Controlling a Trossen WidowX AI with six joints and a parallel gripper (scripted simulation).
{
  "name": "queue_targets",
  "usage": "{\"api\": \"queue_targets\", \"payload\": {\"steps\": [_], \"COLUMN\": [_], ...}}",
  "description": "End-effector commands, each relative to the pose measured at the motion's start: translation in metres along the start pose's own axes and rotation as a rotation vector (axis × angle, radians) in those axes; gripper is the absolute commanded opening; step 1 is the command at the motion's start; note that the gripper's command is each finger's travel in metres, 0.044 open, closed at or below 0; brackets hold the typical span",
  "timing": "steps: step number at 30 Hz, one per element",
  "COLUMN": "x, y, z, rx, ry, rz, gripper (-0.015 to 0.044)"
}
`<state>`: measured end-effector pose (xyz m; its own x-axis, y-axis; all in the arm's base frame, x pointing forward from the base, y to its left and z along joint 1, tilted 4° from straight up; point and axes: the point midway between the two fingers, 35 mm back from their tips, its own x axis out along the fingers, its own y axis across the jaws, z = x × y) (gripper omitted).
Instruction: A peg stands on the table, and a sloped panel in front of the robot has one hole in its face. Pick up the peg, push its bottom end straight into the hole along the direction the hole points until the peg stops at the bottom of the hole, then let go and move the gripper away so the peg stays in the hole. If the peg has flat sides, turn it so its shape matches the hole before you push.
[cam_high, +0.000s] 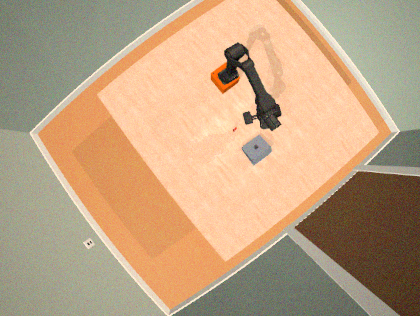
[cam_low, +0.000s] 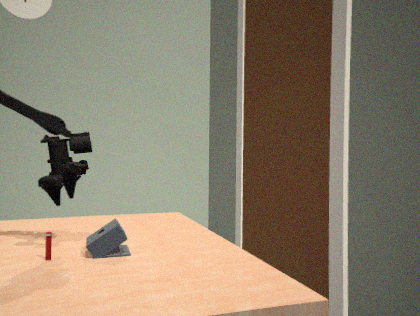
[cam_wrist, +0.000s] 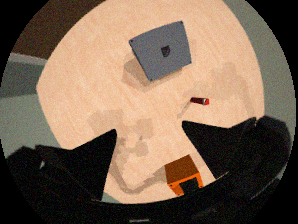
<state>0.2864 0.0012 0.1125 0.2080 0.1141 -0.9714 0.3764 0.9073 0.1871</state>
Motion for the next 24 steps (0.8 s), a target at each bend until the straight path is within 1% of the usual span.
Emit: {"api": "queue_targets", "payload": {"steps": [1, 24], "x": [0.005, 0.026], "y": [-0.017, -0.105], "z": [0.007, 0.023], "rx": [-0.019, -0.135], "ry": [0.001, 0.047], "rz": [-0.026, -0.124], "gripper": [0.044, 0.044]}}
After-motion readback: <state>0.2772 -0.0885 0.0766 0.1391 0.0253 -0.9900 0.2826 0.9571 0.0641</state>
